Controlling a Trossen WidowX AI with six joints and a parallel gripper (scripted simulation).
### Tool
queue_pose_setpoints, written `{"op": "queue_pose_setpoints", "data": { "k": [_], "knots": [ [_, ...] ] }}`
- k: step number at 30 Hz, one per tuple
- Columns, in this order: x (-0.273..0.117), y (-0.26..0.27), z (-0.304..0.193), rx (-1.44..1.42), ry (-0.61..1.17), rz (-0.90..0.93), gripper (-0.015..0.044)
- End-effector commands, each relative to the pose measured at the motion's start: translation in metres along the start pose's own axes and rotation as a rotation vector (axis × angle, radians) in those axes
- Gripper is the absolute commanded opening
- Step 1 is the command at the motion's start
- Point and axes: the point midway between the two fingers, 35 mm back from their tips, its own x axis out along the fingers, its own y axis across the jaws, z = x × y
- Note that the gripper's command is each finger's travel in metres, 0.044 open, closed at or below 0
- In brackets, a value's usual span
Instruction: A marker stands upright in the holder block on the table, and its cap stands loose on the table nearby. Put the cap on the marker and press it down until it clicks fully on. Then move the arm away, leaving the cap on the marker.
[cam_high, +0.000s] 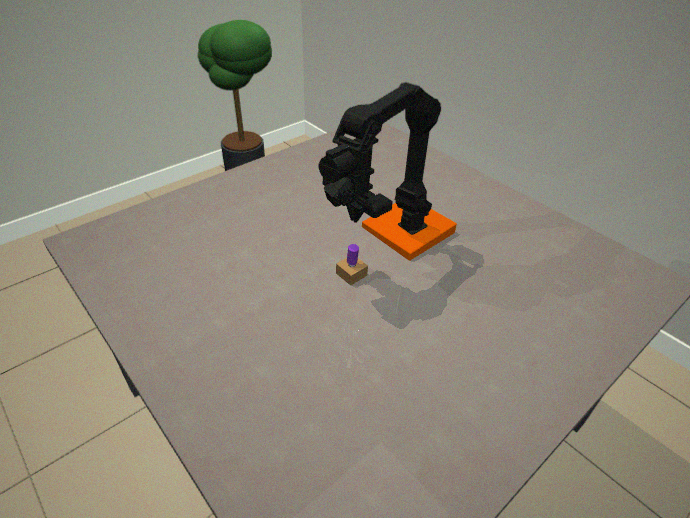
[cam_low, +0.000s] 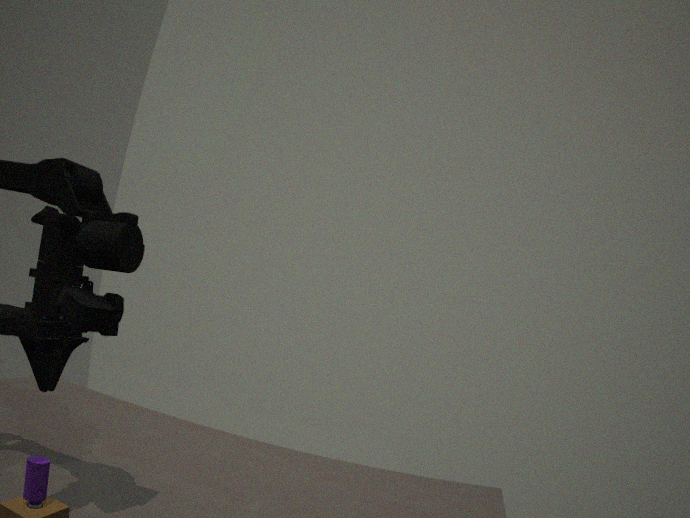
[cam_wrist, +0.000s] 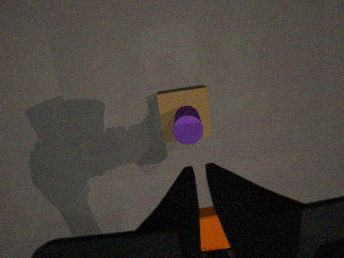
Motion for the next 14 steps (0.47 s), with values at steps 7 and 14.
{"op": "queue_pose_setpoints", "data": {
  "k": [7, 14],
  "knots": [
    [-0.0010, -0.0002, -0.0013, 0.006, 0.011, -0.003, 0.0263],
    [-0.0010, -0.0002, -0.0013, 0.006, 0.011, -0.003, 0.0440]
  ]
}}
